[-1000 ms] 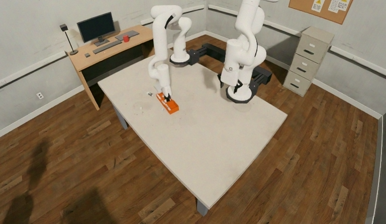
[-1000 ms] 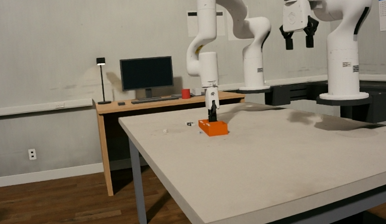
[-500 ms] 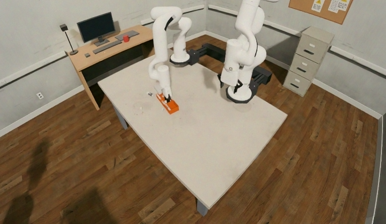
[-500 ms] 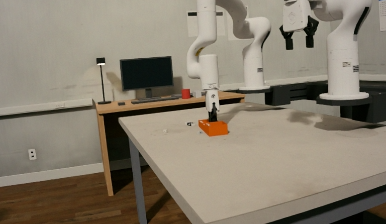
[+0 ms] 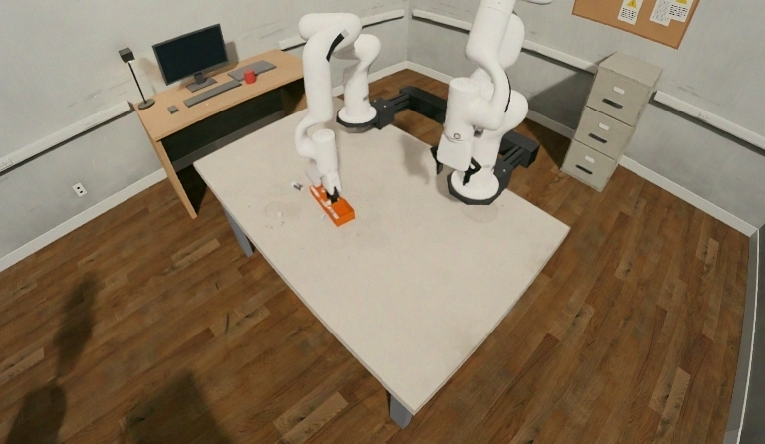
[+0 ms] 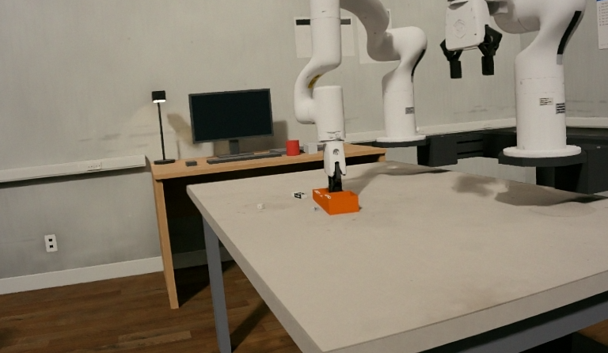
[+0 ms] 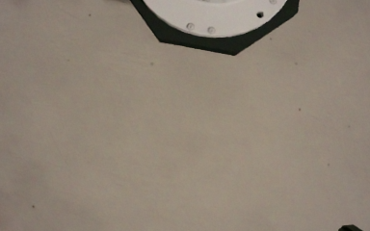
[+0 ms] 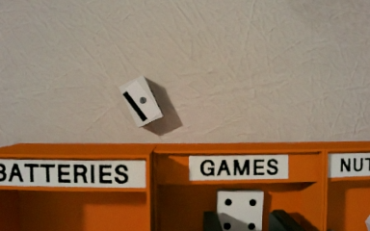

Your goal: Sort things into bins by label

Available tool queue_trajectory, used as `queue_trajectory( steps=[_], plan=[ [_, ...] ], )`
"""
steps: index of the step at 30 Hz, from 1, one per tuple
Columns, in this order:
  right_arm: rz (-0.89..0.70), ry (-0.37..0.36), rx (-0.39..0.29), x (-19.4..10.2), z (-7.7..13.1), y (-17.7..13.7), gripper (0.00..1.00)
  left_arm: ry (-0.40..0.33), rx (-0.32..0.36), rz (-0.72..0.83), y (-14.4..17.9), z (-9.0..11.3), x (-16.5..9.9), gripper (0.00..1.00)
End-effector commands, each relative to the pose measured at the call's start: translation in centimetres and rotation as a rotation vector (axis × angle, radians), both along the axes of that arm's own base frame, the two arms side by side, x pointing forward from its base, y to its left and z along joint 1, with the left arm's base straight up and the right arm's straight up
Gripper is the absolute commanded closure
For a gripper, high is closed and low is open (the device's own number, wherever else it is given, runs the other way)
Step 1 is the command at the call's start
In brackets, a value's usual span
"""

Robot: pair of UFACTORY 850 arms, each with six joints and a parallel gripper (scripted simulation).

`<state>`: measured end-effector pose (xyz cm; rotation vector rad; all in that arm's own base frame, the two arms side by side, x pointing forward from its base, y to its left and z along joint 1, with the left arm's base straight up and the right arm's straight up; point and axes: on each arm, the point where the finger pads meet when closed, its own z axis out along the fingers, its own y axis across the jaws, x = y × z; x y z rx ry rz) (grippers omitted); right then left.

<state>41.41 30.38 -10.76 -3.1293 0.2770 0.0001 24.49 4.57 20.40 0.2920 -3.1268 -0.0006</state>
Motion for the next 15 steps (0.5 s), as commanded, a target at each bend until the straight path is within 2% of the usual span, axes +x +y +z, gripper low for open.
queue_trajectory(
  steps=[1,15],
  plan=[
    [0.000,-0.001,0.001,0.1,0.1,0.1,0.67,-0.001,0.000,0.000,0.0,0.0,0.1,0.00],
    [0.000,-0.001,0.001,0.1,1.3,0.1,0.67,-0.001,0.000,0.000,0.0,0.0,0.1,0.00]
  ],
)
